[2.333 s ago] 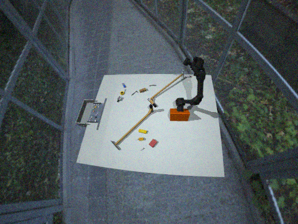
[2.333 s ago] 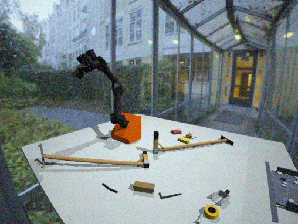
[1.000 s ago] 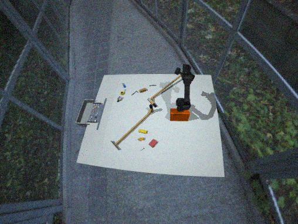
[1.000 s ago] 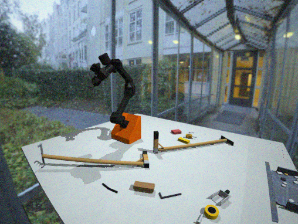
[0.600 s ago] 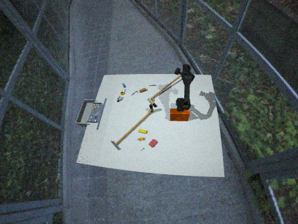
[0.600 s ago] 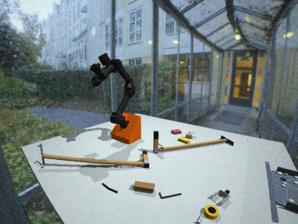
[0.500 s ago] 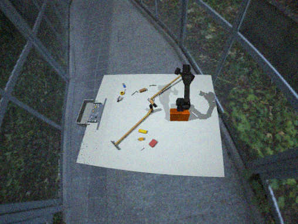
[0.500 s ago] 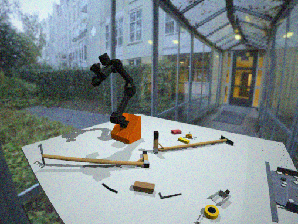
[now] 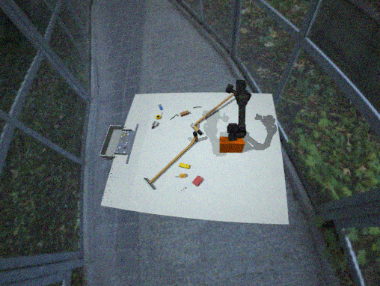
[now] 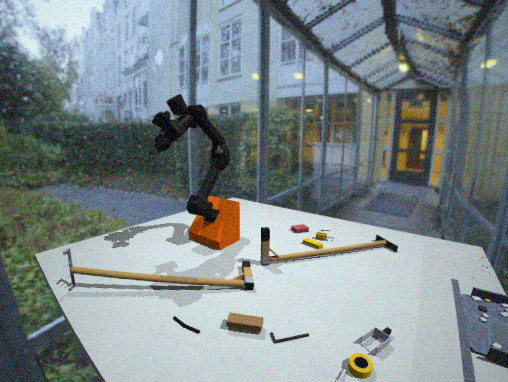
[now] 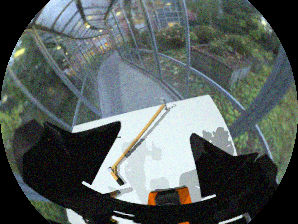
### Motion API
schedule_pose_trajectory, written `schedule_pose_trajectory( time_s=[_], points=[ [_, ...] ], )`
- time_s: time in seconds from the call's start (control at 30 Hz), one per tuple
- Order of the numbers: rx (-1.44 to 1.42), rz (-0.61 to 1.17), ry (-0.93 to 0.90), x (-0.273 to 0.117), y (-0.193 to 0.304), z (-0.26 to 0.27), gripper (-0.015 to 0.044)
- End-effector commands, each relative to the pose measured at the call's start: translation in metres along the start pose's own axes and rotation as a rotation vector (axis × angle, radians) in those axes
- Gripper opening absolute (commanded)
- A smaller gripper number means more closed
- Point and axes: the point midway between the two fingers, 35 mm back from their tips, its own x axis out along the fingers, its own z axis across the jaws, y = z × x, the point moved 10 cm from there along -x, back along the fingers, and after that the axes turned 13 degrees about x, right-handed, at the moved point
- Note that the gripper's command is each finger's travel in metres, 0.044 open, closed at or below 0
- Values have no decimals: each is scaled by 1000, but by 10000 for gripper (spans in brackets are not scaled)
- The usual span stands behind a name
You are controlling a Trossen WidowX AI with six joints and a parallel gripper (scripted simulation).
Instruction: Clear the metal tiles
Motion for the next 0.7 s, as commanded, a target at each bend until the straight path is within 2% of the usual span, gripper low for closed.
schedule_pose_trajectory(
  time_s=[0.0,0.67],
  points=[
    [-8,-13,-35,1,-11,-2,440],
    [-14,-102,-249,16,-75,-18,440]
  ],
)
